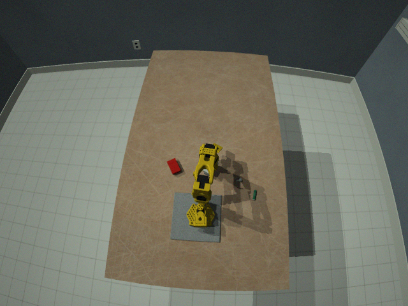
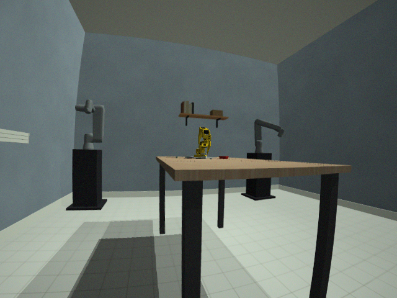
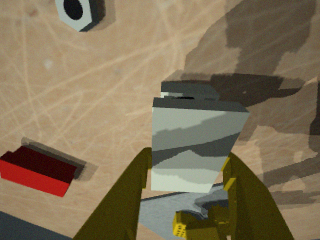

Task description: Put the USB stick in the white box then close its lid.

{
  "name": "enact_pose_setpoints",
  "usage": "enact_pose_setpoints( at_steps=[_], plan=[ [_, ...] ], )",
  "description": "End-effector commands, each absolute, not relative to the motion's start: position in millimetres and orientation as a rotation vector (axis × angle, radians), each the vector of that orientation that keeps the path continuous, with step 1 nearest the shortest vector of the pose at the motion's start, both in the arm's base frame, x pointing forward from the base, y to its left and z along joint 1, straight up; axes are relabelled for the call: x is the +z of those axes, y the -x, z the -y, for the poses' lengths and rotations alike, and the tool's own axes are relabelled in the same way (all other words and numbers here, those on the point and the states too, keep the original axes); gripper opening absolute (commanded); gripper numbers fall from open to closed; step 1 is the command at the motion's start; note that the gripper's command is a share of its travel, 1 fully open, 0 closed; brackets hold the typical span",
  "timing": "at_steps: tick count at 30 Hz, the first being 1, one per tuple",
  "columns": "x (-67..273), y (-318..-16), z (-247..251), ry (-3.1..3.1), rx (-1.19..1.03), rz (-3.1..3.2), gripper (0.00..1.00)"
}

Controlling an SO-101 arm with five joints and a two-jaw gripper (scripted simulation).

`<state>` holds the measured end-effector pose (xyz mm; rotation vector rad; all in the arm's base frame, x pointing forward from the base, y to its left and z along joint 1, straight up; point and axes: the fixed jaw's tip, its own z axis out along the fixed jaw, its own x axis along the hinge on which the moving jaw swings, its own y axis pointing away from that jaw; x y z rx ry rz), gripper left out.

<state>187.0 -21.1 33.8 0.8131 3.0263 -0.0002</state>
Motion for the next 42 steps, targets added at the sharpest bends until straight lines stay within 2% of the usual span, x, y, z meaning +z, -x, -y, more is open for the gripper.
enact_pose_setpoints(
  at_steps=[1, 42],
  plan=[
    [34, -186, 22, -0.833, 0.002, -3.016, 0.22],
    [20, -186, 22, -0.833, 0.002, -3.016, 0.22]
  ],
)
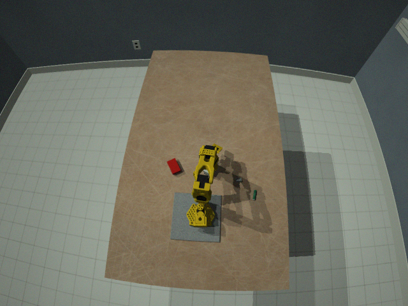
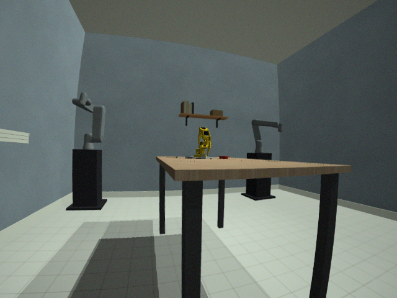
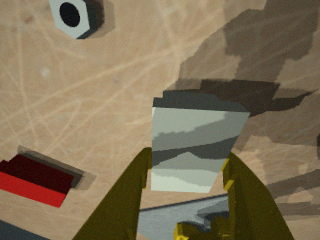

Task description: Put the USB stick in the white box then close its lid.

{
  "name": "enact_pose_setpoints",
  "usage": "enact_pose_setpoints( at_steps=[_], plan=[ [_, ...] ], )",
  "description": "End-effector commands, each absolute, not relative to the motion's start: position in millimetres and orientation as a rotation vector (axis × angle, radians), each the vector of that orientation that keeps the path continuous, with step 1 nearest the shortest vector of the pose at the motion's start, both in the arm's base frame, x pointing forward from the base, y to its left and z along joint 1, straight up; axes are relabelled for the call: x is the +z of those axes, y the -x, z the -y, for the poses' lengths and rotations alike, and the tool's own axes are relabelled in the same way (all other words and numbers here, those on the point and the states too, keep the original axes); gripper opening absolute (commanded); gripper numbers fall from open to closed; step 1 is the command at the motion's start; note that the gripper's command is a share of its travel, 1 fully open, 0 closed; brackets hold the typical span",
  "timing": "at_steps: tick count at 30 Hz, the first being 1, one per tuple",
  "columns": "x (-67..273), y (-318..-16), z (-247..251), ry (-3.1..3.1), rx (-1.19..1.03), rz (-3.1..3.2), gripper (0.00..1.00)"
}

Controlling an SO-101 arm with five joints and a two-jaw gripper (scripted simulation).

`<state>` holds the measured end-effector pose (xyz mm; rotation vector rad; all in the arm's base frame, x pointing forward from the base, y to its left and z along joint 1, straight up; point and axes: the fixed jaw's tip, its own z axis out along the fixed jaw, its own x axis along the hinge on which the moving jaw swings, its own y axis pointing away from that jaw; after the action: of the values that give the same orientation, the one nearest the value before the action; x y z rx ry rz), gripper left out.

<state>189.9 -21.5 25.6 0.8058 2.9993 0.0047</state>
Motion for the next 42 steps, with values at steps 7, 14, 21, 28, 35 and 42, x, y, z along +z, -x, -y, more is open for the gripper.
enact_pose_setpoints(
  at_steps=[7, 14, 21, 28, 35, 42],
  plan=[
    [20, -186, 22, -0.833, 0.002, -3.016, 0.22],
    [20, -186, 22, -0.833, 0.002, -3.016, 0.22],
    [23, -186, 22, -0.833, 0.002, -3.016, 0.22],
    [28, -186, 22, -0.833, 0.002, -3.016, 0.22],
    [33, -186, 22, -0.833, 0.002, -3.016, 0.22],
    [34, -186, 22, -0.833, 0.002, -3.016, 0.22]
  ],
)
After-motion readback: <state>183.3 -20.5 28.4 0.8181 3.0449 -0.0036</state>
